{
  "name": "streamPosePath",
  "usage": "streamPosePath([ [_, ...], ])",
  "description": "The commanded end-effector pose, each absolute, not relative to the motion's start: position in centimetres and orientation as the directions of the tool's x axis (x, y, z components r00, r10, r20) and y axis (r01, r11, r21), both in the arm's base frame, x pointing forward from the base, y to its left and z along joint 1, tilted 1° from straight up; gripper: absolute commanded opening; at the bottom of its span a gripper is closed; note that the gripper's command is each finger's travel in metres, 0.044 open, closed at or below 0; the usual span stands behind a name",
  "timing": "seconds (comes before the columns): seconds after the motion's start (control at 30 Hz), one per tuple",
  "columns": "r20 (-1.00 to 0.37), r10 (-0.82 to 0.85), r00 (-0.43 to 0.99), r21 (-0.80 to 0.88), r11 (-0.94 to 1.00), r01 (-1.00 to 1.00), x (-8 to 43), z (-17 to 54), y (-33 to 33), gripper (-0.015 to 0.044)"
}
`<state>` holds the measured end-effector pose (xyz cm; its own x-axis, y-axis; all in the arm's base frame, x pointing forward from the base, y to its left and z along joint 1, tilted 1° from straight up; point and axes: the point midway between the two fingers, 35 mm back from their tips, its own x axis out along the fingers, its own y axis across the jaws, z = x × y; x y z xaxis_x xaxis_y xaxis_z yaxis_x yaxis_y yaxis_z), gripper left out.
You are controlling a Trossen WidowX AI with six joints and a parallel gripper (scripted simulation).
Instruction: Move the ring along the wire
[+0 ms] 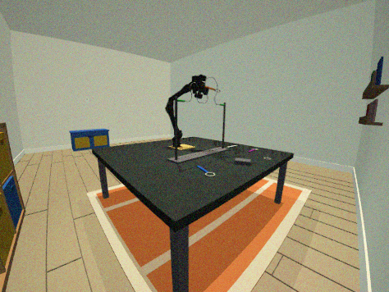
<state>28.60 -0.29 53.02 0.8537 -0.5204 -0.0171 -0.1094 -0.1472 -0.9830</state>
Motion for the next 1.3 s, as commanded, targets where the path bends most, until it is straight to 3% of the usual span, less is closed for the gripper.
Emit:
streamPosePath([
  [0.0,-0.002,-0.525,0.851,-0.974,-0.191,-0.12,28.6,53.0,-0.3,-0.015],
  [1.27,0.151,-0.503,0.851,-0.835,-0.526,-0.162,28.6,53.7,-0.2,-0.015],
])
